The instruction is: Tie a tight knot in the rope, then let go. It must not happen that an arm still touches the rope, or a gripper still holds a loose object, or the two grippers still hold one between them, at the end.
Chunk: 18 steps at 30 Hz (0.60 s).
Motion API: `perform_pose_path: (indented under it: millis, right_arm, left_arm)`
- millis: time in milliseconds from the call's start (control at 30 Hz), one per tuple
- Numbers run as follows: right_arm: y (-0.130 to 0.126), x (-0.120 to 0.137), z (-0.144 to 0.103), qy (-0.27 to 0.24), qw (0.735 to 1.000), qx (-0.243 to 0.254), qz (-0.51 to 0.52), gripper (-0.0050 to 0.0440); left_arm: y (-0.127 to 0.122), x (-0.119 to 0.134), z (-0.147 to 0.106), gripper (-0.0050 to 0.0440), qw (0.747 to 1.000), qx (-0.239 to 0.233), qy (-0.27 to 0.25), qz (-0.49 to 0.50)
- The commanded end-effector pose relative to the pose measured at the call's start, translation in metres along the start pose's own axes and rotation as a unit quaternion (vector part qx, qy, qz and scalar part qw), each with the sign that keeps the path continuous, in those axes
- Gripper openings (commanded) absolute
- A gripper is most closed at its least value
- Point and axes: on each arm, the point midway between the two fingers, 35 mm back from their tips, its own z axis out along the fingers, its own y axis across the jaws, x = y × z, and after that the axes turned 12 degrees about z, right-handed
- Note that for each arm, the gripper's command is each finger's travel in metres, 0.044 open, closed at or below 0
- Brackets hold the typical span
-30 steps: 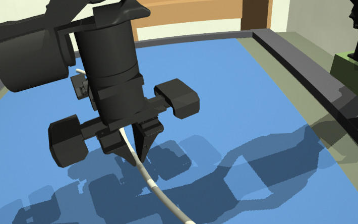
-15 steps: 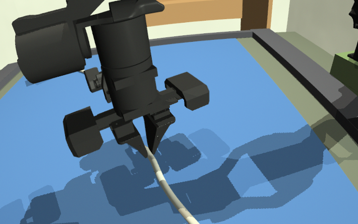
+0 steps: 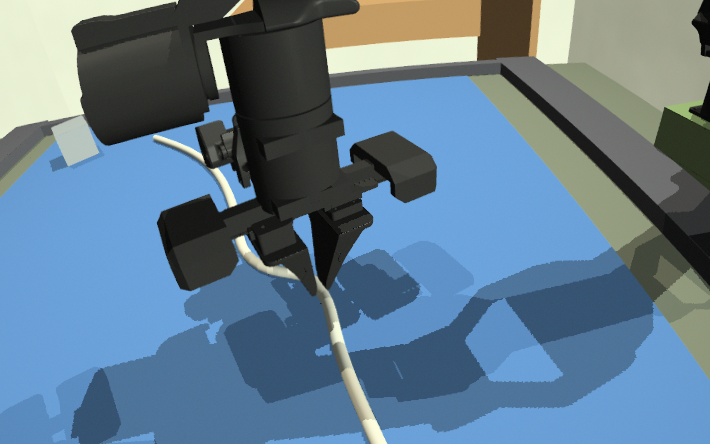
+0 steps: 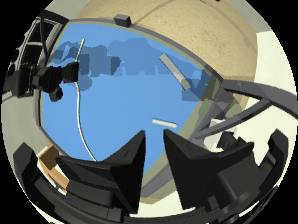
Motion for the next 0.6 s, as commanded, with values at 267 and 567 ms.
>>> perform_pose_path:
  millis: [267,567]
  right_arm:
    - [-0.018,-0.011,-0.014,0.001,1.0,-0.017,0.0,0.003]
    - [-0.027,-0.015,-0.014,0.001,1.0,-0.017,0.0,0.003]
  left_arm:
    - [0.0,-0.001,-0.006,0.0085,1.0,-0.008,-0.005,0.001]
    - [0.0,-0.001,-0.006,0.0085,1.0,-0.008,-0.005,0.001]
